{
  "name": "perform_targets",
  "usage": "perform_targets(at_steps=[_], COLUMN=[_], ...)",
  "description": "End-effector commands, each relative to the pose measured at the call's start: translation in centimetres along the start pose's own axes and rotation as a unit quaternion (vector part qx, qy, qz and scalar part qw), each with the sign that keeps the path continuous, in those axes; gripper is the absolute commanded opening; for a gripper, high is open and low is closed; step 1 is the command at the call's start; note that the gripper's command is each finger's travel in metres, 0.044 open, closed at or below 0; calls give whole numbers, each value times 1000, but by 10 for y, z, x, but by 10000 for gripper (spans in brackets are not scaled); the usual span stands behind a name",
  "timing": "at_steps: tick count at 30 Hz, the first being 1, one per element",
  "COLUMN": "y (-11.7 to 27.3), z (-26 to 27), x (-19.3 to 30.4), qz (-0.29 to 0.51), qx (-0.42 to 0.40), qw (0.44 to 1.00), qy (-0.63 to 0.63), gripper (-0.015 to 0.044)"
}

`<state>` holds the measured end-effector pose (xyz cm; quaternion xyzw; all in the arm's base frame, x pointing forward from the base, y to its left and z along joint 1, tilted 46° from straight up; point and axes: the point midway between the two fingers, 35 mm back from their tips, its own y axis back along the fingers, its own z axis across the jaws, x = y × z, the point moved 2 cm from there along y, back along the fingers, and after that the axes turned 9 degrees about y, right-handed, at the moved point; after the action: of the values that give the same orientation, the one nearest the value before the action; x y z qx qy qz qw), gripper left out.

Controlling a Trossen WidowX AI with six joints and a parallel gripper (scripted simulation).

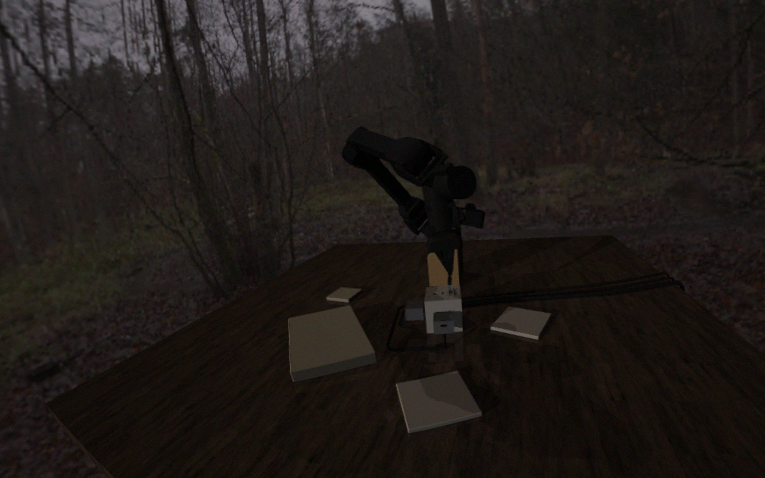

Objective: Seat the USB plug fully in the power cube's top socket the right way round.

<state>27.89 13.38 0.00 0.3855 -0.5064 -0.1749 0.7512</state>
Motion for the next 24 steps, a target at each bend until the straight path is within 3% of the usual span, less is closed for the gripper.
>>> perform_targets(at_steps=[1, 24], y=[0, -3], z=[0, 0], x=[-1, -1], qz=[-5, -9], qx=[1, 2], qw=[1000, 1000], qy=[1, 0], gripper=[0, 0])
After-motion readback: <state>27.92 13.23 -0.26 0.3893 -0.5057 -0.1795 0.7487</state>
